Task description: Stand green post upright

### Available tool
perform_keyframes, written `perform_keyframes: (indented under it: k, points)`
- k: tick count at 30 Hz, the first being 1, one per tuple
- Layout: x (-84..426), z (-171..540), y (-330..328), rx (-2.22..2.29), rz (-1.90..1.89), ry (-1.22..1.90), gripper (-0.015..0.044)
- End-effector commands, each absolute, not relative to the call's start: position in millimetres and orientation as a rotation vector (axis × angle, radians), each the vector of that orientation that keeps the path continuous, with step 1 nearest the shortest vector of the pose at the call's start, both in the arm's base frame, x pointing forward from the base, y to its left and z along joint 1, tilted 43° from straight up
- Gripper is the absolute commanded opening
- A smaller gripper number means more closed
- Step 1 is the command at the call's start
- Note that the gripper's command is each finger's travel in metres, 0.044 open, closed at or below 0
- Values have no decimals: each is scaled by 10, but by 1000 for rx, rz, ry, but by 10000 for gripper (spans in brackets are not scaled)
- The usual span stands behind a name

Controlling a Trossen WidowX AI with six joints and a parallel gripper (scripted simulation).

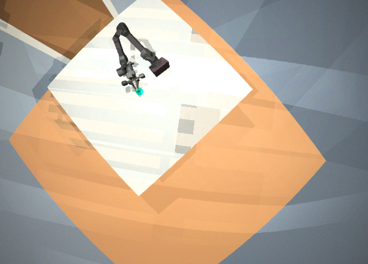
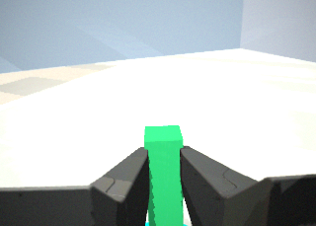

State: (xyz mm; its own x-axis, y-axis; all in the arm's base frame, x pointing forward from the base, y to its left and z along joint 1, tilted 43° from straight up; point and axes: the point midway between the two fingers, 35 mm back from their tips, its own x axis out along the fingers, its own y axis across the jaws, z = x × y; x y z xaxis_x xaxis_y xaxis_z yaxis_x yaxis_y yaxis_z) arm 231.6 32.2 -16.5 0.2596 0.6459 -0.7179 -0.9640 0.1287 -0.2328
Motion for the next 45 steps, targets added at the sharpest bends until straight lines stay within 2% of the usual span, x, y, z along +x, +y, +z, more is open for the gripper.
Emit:
perform_keyframes:
  k: [1,13,27,28,45]
  points:
    - [2318,-269,248,-760,1247,515,23]
    - [2319,-274,244,-760,1247,516,23]
    - [2319,-274,244,-760,1247,516,390]
    - [2319,-274,244,-760,1247,516,400]
    - [2279,331,786,-751,1248,510,400]
